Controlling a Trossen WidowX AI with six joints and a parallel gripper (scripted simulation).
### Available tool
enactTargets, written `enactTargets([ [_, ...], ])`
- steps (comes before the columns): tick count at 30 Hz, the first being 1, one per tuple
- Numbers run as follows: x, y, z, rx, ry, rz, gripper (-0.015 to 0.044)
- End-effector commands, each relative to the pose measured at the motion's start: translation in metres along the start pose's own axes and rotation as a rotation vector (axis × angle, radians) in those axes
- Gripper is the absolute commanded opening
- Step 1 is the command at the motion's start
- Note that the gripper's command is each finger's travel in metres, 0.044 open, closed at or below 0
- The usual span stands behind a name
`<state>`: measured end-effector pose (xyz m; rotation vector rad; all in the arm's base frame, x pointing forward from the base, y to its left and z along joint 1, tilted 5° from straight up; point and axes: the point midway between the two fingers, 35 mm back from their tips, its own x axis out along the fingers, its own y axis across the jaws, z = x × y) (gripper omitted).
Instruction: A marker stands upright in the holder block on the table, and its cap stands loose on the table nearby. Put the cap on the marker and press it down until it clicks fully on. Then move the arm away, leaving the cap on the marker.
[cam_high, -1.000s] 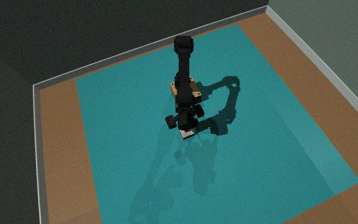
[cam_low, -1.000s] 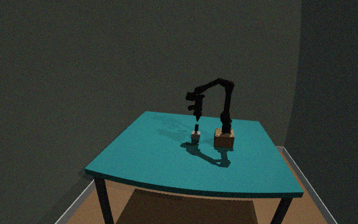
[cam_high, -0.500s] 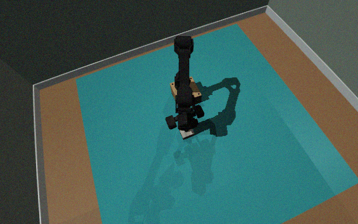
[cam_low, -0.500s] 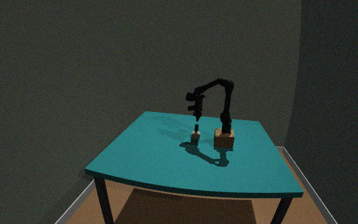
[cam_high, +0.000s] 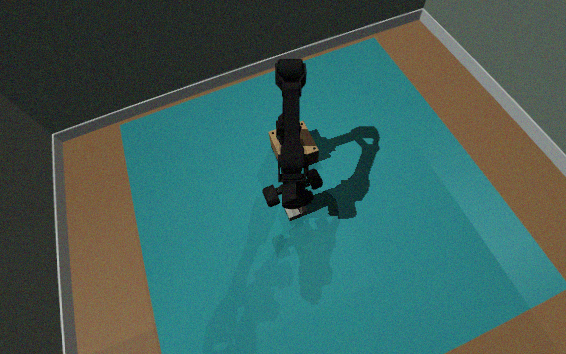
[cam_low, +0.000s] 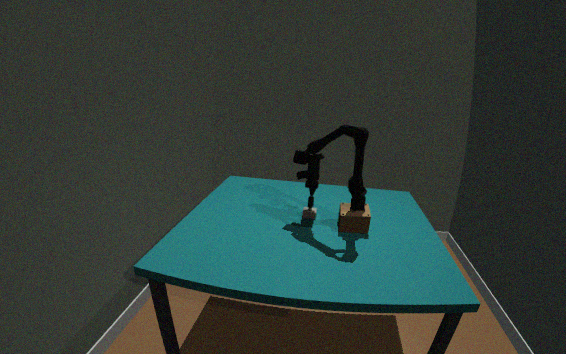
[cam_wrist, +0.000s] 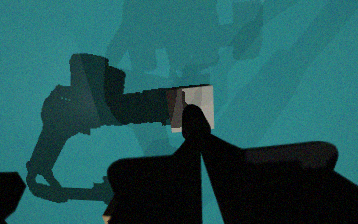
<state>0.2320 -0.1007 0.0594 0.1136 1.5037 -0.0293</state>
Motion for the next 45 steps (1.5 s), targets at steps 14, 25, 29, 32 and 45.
enactTargets([
  [14,0.012,-0.001,0.003,-0.001,-0.009,-0.003,0.0],
  [25,-0.075,-0.001,0.003,-0.001,-0.007,-0.003,0.0],
  [29,-0.078,-0.001,0.003,-0.001,-0.007,-0.003,0.0],
  [32,-0.078,-0.001,0.003,-0.001,-0.007,-0.003,0.0026],
  [45,-0.078,-0.001,0.003,-0.001,-0.007,-0.003,0.0368],
])
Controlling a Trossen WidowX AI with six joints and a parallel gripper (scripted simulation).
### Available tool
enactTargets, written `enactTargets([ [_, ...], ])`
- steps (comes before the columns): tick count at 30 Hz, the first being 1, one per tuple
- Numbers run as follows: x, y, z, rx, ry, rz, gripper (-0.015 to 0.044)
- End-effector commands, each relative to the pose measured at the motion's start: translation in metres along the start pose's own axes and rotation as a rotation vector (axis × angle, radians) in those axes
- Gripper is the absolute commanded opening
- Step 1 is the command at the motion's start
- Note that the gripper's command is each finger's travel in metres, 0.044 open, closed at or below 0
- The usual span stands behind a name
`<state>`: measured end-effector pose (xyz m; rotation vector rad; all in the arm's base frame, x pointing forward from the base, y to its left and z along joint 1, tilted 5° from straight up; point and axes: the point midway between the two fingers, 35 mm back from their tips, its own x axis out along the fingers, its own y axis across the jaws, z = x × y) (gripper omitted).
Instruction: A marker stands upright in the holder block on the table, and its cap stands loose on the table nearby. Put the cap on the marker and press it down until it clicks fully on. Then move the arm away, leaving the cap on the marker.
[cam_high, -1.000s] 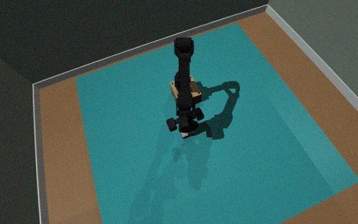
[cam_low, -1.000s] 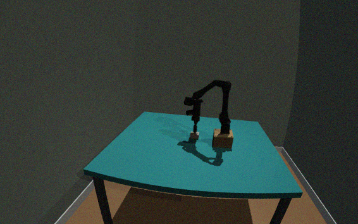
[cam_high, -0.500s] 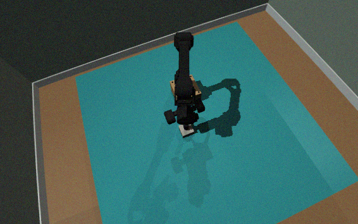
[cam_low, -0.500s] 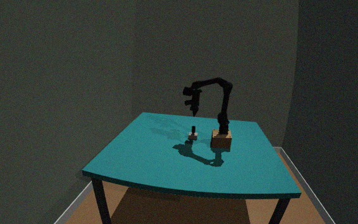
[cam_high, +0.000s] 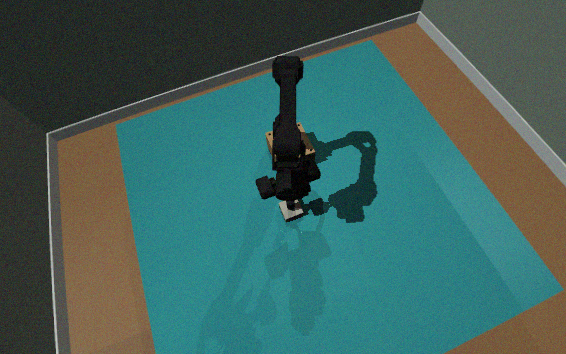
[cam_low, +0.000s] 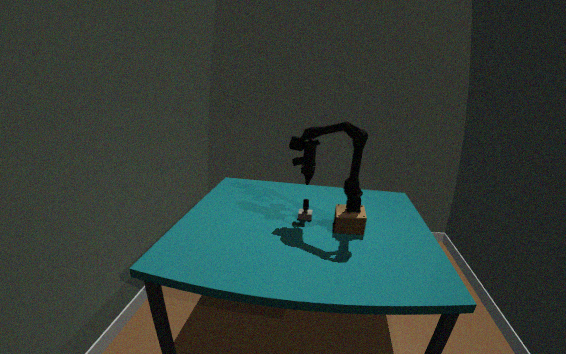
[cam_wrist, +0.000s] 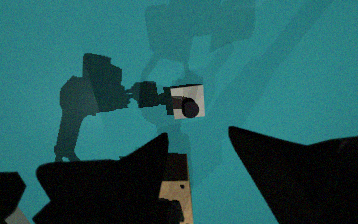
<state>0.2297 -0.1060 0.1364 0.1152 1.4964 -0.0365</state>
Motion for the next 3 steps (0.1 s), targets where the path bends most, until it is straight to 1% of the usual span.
enactTargets([
  [1,-0.0007,0.0001,-0.0003,-0.006,0.0,0.0,0.0394],
  [3,-0.0007,0.0001,-0.0003,-0.006,0.0,0.0,0.044],
])
